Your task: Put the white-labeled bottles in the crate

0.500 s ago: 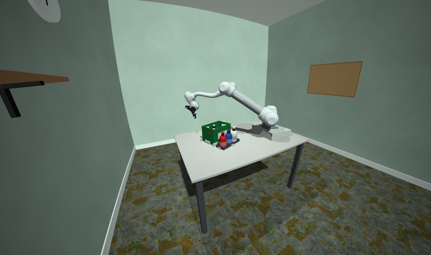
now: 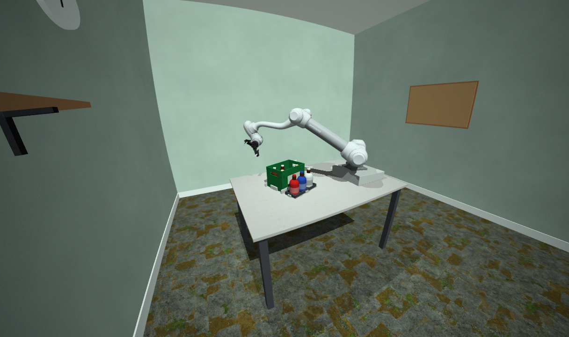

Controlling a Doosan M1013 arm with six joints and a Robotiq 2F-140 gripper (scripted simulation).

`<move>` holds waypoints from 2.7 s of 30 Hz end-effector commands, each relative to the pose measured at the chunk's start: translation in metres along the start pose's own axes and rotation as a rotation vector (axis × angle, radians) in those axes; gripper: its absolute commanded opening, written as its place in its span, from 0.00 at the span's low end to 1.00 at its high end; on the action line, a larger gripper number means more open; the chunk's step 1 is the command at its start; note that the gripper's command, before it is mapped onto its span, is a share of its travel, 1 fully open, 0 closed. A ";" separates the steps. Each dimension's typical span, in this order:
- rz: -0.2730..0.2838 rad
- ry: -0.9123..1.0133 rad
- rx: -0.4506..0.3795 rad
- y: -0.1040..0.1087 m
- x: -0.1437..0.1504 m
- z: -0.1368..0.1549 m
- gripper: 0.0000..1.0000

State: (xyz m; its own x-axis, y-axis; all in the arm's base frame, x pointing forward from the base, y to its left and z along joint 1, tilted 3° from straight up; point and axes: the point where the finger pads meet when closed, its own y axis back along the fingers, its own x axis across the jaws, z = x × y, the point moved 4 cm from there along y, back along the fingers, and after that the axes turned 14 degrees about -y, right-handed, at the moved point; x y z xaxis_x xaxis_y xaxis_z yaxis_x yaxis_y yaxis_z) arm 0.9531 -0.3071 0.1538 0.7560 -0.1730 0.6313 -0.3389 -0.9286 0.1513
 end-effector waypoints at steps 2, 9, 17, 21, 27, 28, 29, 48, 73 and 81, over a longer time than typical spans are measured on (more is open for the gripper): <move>0.000 0.000 0.000 0.000 0.000 0.000 1.00; -0.022 -0.041 -0.008 -0.007 0.000 -0.006 1.00; -0.136 -0.263 -0.070 -0.046 -0.006 -0.041 1.00; -0.185 -0.367 -0.110 -0.062 -0.009 -0.058 1.00; -0.237 -0.485 -0.166 -0.080 -0.015 -0.079 1.00; -0.262 -0.549 -0.200 -0.090 -0.018 -0.090 1.00; -0.262 -0.549 -0.200 -0.090 -0.018 -0.090 1.00; -0.368 -0.966 -0.507 -0.141 -0.048 -0.170 1.00; -0.284 -1.348 -0.942 -0.169 -0.087 -0.261 1.00; -0.143 -1.493 -1.159 -0.173 -0.106 -0.305 1.00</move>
State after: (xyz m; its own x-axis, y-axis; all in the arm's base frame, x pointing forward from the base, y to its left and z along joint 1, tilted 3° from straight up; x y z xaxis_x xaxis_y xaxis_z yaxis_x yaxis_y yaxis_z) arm 0.7772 -0.0370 0.2831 0.4823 -0.7478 -0.4563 0.0755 -0.4835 0.8721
